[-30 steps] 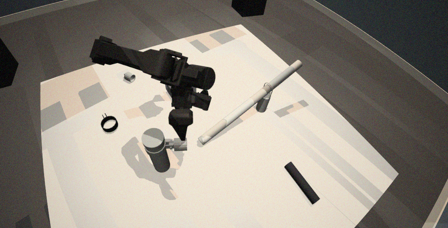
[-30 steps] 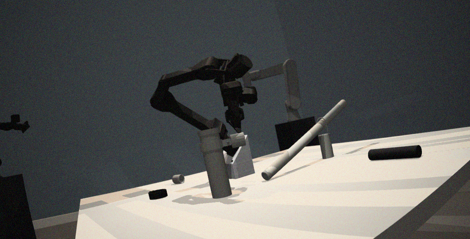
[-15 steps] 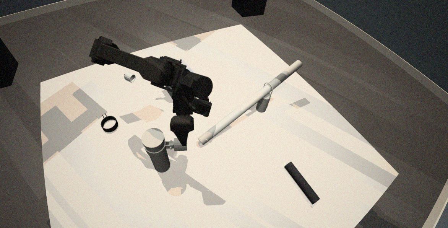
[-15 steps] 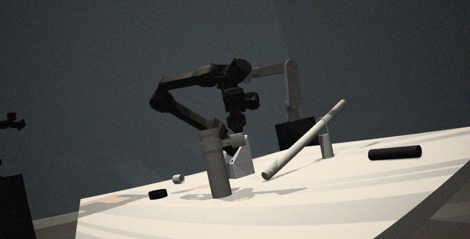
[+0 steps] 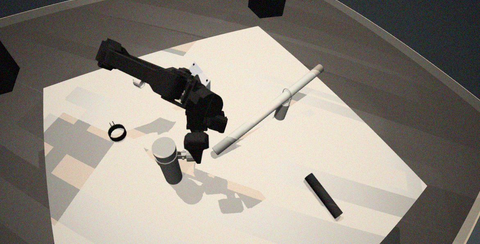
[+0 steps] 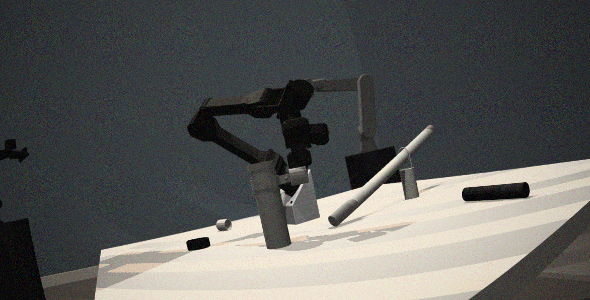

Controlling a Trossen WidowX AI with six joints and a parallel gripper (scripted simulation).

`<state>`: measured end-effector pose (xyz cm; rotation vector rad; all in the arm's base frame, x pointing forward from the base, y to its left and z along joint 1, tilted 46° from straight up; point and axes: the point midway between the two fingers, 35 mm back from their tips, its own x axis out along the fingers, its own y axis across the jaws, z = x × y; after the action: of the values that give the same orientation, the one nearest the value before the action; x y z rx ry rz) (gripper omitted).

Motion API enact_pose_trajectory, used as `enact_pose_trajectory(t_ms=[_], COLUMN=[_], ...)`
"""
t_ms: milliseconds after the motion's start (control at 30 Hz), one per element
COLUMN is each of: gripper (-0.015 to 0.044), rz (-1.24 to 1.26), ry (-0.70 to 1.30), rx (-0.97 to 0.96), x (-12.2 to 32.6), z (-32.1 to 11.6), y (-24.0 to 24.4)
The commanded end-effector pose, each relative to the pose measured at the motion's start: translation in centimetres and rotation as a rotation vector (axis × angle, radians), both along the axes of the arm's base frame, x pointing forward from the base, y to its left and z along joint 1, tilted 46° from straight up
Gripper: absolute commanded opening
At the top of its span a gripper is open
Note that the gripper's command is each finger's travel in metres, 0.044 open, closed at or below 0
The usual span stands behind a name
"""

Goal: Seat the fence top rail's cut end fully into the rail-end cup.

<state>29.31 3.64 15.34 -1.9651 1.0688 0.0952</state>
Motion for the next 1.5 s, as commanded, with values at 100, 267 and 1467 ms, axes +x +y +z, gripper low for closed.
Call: enact_pose_trajectory(t_ms=[100, 267, 1467], gripper=[0.0440, 0.0440, 0.0000], rz=[0.003, 0.004, 0.060], ry=[0.009, 0.006, 0.050], rx=[-0.006, -0.009, -0.033], x=[0.6, 1.1, 1.3], z=[-0.7, -0.9, -1.5], y=[-0.9, -1.5, -2.6])
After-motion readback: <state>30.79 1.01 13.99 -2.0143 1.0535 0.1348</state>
